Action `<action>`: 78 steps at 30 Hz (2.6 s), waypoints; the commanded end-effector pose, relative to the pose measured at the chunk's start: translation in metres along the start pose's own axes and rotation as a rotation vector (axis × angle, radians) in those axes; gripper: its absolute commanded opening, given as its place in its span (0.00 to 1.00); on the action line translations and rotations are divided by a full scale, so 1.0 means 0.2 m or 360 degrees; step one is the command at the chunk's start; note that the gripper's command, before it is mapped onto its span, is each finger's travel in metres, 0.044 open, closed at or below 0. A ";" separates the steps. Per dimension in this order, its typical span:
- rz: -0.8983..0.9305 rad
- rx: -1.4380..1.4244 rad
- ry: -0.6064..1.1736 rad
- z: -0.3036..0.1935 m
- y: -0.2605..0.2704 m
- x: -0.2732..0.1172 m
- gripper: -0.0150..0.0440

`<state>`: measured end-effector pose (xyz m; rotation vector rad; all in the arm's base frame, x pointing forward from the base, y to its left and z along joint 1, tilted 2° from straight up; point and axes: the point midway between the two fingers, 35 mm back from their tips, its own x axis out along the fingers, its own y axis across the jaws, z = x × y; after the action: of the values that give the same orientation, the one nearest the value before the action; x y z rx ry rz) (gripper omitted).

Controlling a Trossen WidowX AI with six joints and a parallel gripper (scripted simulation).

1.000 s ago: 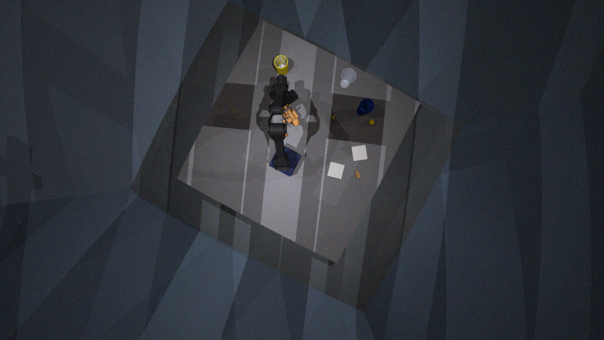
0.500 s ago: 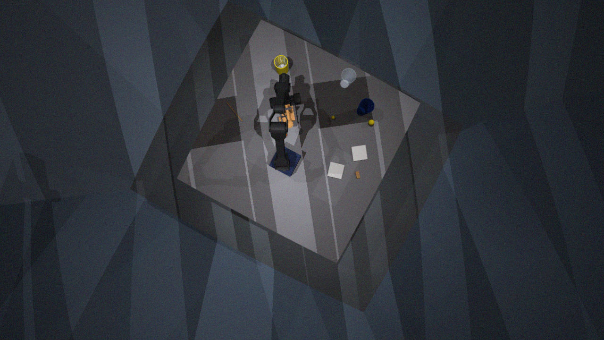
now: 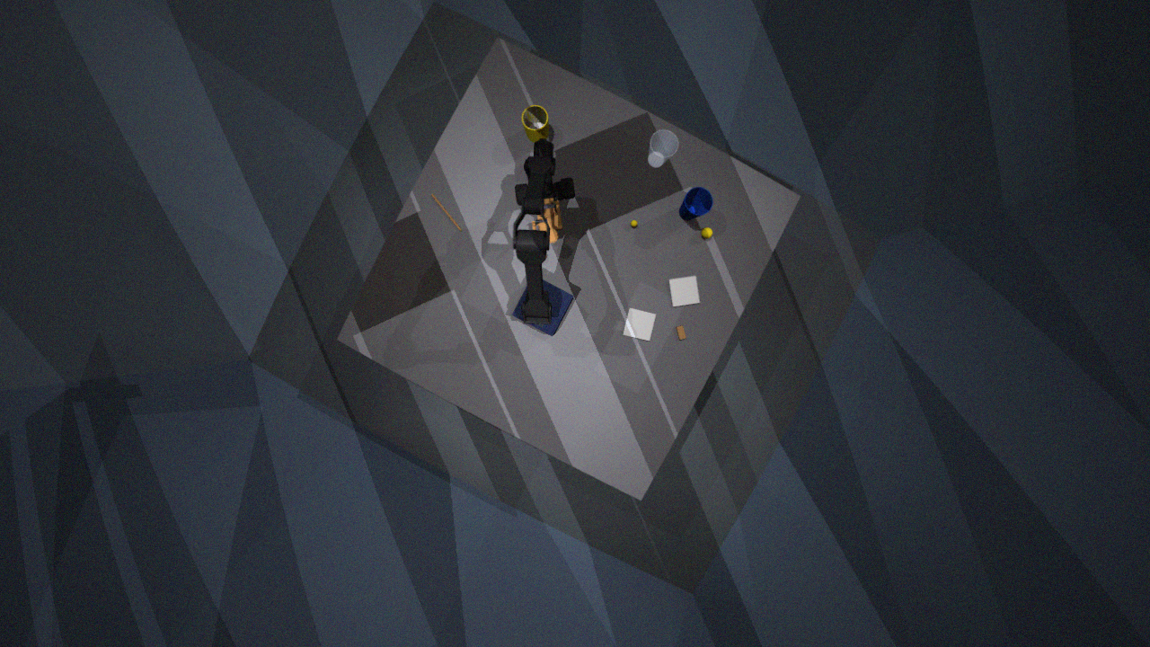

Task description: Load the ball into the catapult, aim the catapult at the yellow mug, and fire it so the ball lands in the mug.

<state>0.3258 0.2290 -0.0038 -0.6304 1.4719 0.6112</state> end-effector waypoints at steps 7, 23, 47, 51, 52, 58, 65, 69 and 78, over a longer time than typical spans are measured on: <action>-0.0006 0.0007 0.0004 0.00 -0.01 0.08 0.25; 0.0001 0.0006 0.0004 0.00 0.00 0.17 0.25; 0.0002 0.0006 0.0005 0.00 0.00 -0.21 1.00; 0.0002 0.0006 0.0006 -0.01 0.00 -0.33 1.00; 0.0002 0.0006 0.0006 -0.01 0.00 -0.33 1.00; -0.0004 0.0008 0.0003 -0.01 0.00 -0.29 1.00; -0.0006 0.0010 0.0004 -0.01 0.00 -0.06 1.00; -0.0006 0.0010 0.0004 -0.01 0.00 -0.06 1.00; -0.0006 0.0010 0.0004 -0.01 0.00 -0.01 1.00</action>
<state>0.3259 0.2292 0.0068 -0.6252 1.4621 0.6101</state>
